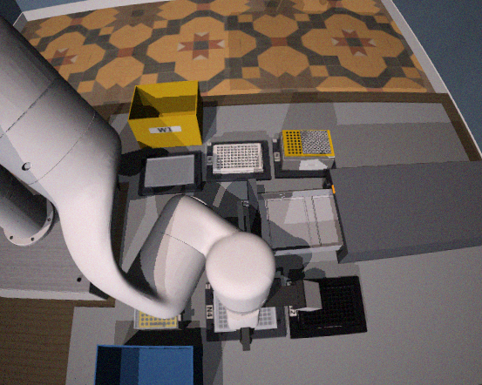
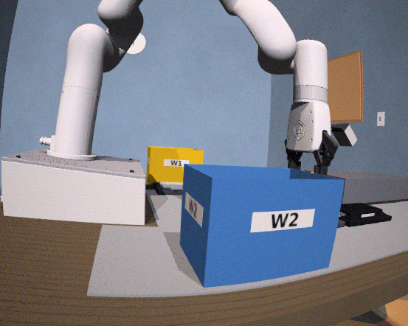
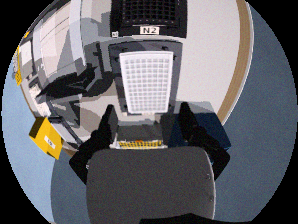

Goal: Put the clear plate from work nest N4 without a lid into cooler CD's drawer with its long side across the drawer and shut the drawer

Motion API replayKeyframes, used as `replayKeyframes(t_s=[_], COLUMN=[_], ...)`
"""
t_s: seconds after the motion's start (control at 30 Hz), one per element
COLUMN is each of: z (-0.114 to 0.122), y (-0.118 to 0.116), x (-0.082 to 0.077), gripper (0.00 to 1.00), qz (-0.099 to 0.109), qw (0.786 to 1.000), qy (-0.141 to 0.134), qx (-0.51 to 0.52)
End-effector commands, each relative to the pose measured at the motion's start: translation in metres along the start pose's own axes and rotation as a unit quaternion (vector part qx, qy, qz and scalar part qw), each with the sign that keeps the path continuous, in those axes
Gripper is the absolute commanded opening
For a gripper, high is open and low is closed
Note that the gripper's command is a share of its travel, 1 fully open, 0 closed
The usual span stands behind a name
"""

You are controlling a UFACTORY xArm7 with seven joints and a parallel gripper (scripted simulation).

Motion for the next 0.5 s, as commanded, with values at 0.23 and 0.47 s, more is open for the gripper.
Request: replayKeyframes(t_s=[0.23, 0.47], z=[-0.002, -0.002], y=[0.001, 0.001], x=[0.016, 0.026], gripper=[1.0, 1.0], qz=[0.001, 0.001], qw=[1.0, 1.0], qy=[0.003, 0.003], qx=[0.0, 0.0])
Point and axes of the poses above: the point where the finger pads meet when closed, its own x axis out along the fingers, its own y axis across the jaws, z = x × y, the point moved 2 cm from there along -x, back along the fingers, and after that the axes turned 1 degree about x, right-handed, at the moved point
